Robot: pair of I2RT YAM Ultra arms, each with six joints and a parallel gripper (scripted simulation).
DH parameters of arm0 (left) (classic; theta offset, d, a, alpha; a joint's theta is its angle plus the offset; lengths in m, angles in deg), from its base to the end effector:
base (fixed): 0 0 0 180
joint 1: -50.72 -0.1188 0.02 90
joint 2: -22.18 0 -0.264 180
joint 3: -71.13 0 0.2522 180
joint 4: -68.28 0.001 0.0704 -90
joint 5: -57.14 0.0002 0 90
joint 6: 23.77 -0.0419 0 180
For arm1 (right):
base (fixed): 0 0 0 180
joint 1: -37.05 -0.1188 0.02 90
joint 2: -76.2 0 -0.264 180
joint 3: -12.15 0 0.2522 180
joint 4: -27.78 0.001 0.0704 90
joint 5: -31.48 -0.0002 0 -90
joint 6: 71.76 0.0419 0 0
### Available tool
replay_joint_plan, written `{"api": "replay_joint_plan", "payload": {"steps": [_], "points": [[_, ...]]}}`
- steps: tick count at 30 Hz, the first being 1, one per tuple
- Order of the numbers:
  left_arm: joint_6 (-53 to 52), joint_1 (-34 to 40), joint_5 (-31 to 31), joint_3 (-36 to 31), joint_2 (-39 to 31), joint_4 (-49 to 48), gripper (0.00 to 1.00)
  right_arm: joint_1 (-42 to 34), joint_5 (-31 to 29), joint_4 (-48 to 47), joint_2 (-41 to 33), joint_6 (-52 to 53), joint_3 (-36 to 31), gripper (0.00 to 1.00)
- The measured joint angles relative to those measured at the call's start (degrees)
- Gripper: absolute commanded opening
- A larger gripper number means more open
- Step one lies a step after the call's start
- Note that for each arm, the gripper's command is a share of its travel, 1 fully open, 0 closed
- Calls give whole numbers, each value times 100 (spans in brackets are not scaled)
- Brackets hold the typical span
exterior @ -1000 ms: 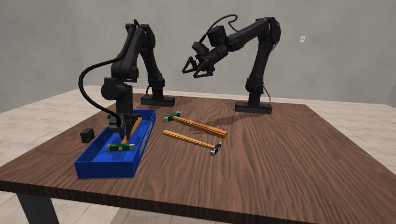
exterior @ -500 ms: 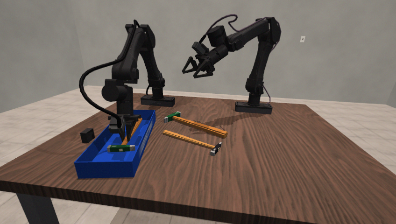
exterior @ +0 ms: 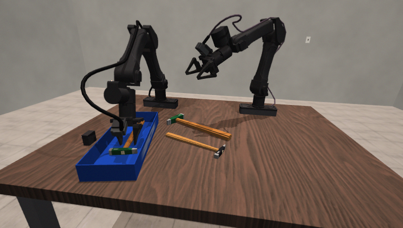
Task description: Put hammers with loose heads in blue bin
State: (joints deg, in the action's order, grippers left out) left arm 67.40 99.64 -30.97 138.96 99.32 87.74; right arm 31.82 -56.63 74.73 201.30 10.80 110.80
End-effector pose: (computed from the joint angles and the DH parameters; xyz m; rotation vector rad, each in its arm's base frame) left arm 0.2024 -0.2328 0.2812 0.8780 1.9325 -0.5634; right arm 0.4275 0.0415 0.1148 -0.3214 2.8329 0.0390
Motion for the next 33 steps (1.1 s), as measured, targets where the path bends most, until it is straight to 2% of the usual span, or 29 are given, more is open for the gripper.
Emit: {"api": "replay_joint_plan", "payload": {"steps": [19,23,24,33], "points": [[0,0,0,0,0,0,100,0,0,81,-354,33,-2,52],[0,0,0,0,0,0,100,0,0,155,-444,33,-2,97],[0,0,0,0,0,0,100,0,2,190,-474,33,-2,100],[0,0,0,0,0,0,100,7,13,658,-977,33,63,100]]}}
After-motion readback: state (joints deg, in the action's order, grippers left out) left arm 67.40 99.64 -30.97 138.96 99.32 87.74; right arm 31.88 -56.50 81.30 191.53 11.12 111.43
